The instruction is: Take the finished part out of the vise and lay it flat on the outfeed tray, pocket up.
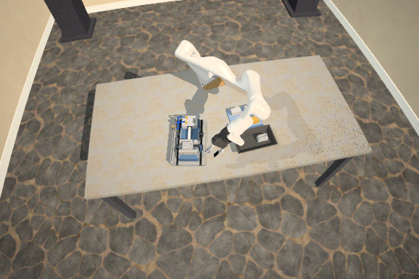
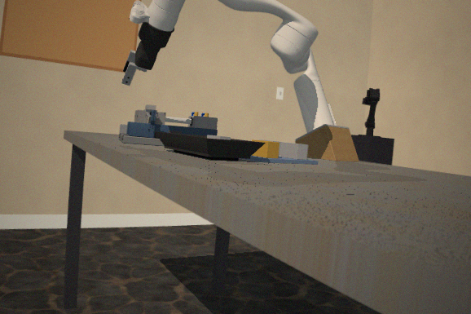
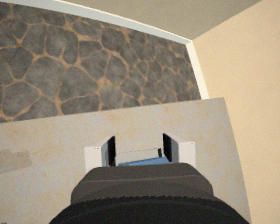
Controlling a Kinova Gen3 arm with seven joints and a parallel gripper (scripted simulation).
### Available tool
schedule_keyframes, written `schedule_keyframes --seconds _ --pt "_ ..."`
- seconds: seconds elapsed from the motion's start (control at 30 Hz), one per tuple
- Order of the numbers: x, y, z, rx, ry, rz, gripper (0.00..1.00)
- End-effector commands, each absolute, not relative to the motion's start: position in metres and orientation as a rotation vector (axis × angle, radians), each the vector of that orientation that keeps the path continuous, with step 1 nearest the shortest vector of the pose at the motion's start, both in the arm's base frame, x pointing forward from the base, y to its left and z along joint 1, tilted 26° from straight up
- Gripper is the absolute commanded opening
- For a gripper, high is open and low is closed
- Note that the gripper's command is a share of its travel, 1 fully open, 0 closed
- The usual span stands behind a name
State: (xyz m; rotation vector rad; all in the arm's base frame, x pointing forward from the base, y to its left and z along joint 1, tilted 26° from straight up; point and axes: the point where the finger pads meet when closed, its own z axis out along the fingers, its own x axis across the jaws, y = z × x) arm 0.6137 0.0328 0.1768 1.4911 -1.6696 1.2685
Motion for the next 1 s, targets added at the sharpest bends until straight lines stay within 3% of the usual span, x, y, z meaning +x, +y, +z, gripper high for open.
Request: schedule_keyframes --seconds 0.0,0.97 --pt "0.614 0.033 0.178 1.492 -1.671 1.271 1.0" --pt "0.601 0.01 0.19 1.362 -1.938 1.259 1.0"
